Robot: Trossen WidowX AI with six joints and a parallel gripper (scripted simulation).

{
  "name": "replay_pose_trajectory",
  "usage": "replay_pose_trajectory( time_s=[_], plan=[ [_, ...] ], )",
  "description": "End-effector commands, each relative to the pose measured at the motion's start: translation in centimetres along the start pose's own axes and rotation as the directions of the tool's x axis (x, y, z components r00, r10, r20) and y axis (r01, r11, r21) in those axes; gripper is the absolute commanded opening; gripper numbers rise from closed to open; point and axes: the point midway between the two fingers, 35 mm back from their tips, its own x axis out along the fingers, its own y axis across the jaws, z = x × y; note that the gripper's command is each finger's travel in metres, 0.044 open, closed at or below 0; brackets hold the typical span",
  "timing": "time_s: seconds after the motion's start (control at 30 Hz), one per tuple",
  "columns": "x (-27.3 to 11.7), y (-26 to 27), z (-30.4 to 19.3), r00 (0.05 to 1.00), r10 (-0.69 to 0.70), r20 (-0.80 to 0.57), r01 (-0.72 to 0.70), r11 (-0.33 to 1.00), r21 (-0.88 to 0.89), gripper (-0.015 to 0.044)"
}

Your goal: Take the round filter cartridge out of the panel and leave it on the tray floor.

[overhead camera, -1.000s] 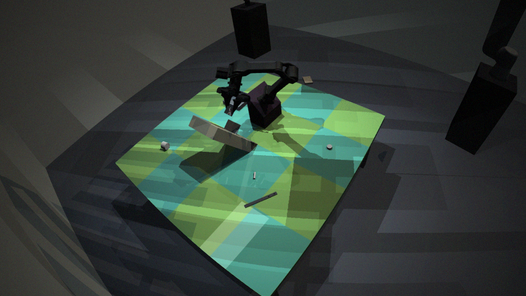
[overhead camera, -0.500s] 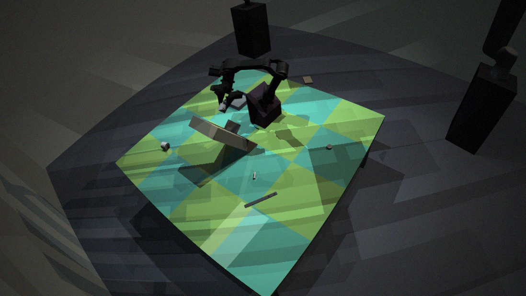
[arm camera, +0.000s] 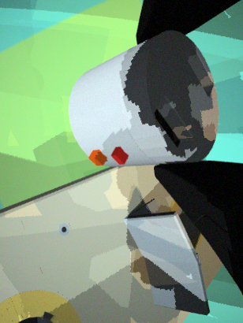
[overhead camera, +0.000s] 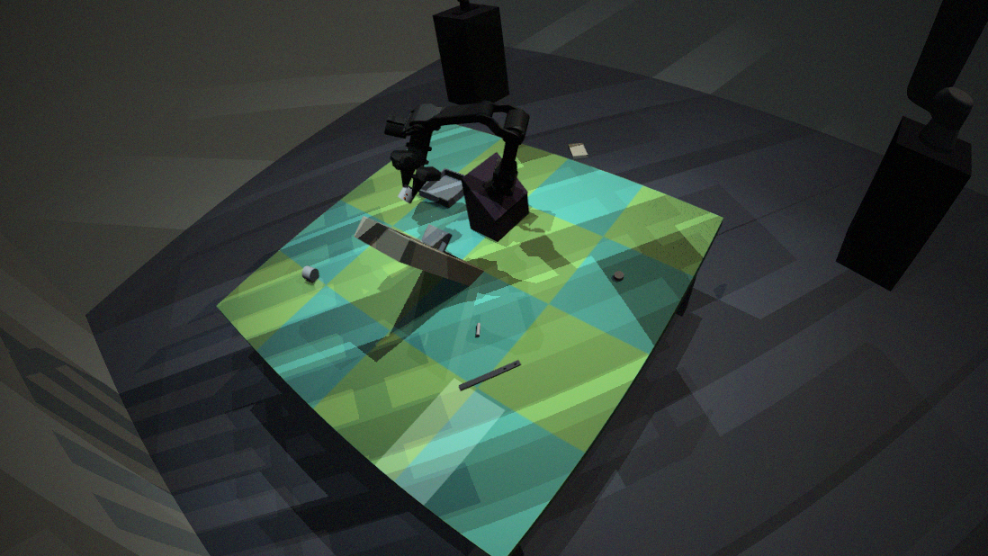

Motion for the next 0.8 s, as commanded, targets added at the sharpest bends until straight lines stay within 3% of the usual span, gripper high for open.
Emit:
replay_pose_trajectory(
  time_s=[0.0, 0.23, 0.47, 0.77],
  plan=[
    [-0.7, -3.3, -1.1, 0.996, -0.09, -0.015, 0.091, 0.984, 0.154, 0.0],
    [-2.2, -9.0, -3.6, 0.967, -0.247, -0.061, 0.249, 0.869, 0.427, 0.0],
    [-3.9, -14.2, -6.7, 0.913, -0.389, -0.126, 0.368, 0.648, 0.667, 0.0],
    [-4.3, -15.3, -7.6, 0.898, -0.417, -0.143, 0.386, 0.587, 0.712, 0.0]
  ],
)
